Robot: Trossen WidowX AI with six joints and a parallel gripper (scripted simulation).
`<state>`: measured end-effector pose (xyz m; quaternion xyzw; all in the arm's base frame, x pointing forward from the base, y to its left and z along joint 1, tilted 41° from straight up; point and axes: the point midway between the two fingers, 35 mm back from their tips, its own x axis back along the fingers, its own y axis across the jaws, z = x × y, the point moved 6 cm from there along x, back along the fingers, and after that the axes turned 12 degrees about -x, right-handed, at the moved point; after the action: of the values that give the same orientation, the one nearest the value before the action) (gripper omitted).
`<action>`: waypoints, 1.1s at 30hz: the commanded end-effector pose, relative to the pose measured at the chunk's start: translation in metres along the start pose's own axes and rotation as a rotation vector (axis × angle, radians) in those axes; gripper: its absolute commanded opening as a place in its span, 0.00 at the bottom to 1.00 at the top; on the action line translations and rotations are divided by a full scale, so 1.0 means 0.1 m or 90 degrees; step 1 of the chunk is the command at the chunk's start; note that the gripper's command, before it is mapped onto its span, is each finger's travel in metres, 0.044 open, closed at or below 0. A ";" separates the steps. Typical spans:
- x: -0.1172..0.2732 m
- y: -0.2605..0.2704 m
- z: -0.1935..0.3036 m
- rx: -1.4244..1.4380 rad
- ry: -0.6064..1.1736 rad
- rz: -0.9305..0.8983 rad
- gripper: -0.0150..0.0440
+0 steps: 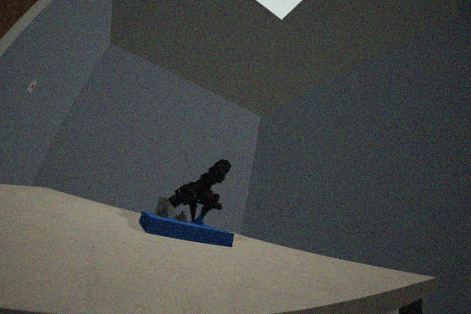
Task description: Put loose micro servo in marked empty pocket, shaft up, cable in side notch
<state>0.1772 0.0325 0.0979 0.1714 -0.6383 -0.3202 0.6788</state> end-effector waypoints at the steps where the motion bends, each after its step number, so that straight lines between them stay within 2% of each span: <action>1: 0.00 0.00 0.00 0.001 -0.001 -0.002 0.48; 3: 0.00 0.00 0.00 0.001 -0.001 -0.002 0.57; 6: 0.06 -0.01 0.00 0.001 -0.001 -0.001 0.57; 10: 0.33 -0.01 0.03 0.001 -0.001 -0.001 0.57; 14: 0.35 -0.01 0.01 0.001 -0.001 -0.001 0.57; 18: 0.41 0.03 -0.12 -0.002 -0.004 -0.004 0.75; 24: 0.73 0.15 -0.61 0.003 -0.006 -0.001 1.00; 29: 0.97 0.22 -1.00 0.003 -0.004 0.000 1.00; 33: 1.02 0.22 -1.05 0.003 -0.004 0.000 1.00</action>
<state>0.2783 -0.0327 0.1729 0.1728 -0.6419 -0.3223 0.6740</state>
